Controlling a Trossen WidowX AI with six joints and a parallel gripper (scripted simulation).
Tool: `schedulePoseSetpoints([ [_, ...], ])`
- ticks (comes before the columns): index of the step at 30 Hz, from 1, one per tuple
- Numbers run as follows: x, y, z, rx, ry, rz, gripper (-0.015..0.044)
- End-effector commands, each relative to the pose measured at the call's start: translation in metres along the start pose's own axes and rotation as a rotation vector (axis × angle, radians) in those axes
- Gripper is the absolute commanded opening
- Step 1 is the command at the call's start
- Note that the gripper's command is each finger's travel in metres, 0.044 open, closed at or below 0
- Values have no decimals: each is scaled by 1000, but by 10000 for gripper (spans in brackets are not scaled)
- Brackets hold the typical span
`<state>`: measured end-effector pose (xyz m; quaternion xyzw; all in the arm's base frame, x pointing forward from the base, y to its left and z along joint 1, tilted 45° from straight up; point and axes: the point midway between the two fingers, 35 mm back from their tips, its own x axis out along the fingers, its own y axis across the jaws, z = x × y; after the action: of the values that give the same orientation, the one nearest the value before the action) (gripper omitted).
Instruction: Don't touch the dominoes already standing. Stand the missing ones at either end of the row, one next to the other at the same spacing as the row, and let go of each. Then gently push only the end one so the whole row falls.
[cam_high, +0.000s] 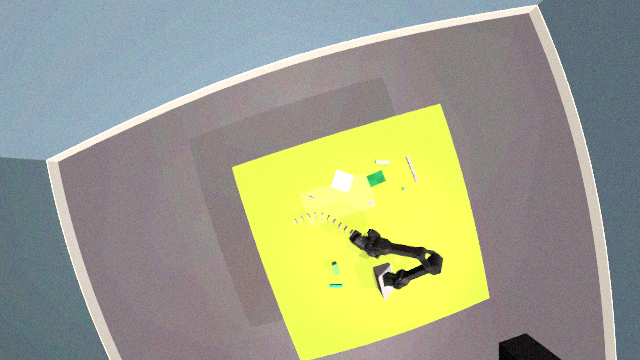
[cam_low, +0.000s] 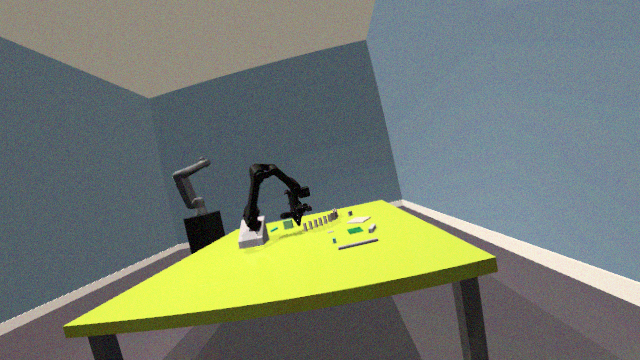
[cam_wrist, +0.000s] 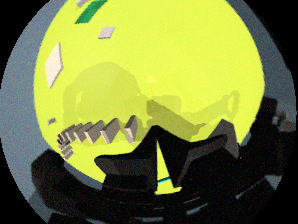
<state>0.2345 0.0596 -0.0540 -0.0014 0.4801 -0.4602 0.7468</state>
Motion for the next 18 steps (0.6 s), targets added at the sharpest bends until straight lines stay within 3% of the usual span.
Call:
schedulePoseSetpoints([
  [1, 23, -4, -2, -14, -8, -7, 0],
  [18, 22, 17, -1, -13, -8, -6, 0],
])
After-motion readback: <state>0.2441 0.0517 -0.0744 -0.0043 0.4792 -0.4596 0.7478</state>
